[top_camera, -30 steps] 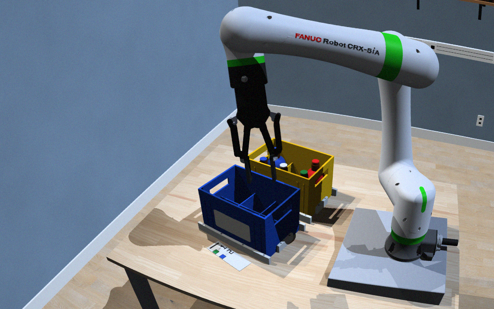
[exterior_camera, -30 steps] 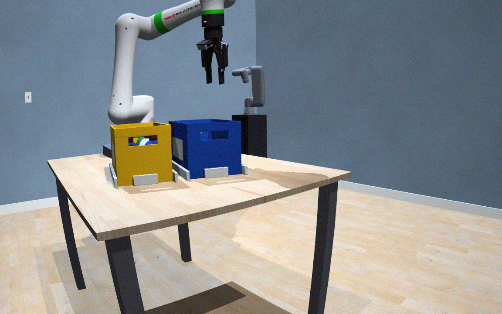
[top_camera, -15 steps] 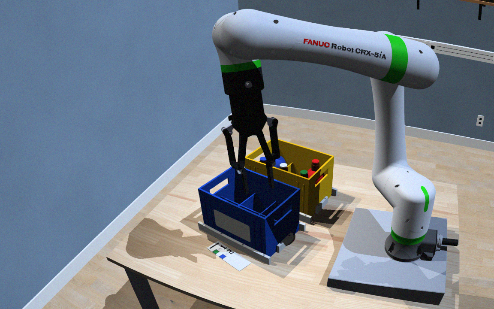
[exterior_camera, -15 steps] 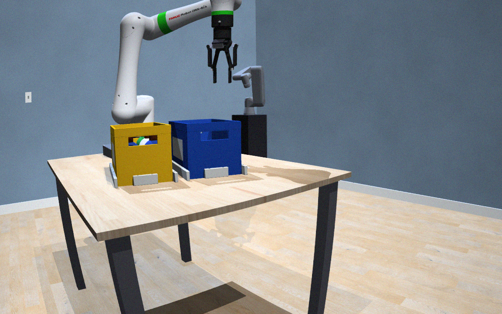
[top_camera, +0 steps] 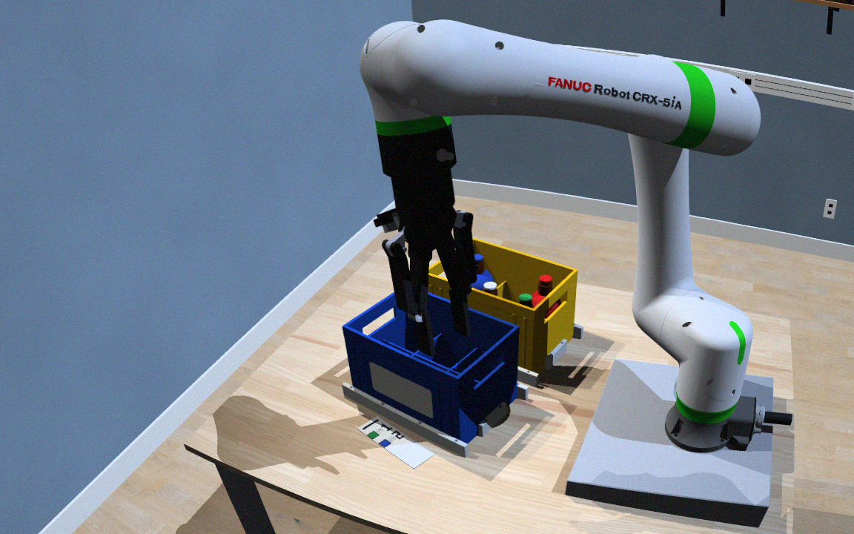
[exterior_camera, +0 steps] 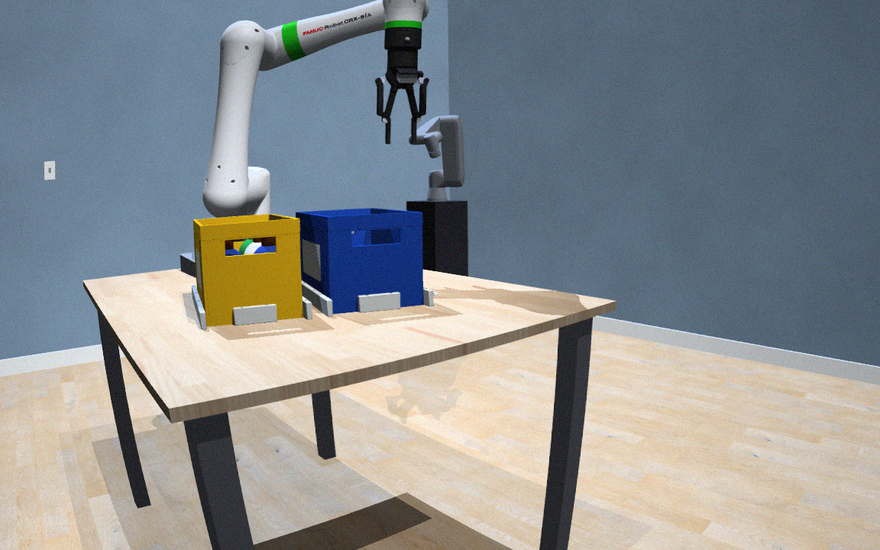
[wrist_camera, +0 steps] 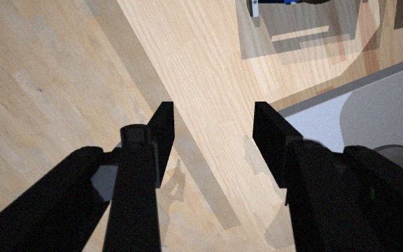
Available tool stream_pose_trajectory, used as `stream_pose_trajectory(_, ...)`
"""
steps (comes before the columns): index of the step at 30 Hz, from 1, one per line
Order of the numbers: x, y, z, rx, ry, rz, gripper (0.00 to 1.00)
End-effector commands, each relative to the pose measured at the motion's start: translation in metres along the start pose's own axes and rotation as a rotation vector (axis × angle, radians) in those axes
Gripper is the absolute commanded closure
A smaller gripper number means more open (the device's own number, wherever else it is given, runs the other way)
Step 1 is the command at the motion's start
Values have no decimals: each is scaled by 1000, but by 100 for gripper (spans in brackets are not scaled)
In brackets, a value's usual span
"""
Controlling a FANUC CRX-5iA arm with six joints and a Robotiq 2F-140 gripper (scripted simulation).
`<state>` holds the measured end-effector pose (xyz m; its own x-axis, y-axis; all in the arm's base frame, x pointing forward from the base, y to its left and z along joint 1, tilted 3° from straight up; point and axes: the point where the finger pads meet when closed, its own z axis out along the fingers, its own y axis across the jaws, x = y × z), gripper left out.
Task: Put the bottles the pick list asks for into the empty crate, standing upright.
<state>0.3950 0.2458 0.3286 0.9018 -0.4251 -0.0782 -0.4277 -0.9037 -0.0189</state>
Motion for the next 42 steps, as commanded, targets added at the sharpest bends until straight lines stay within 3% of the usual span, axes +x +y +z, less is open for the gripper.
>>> stream_pose_trajectory(1, -10, -9, -2, -6, 17, -123, 56)
stream_pose_trajectory(31, -87, -64, -7, -78, 117, -980, 56)
stream_pose_trajectory(42, -87, -64, -7, -78, 117, -983, 56)
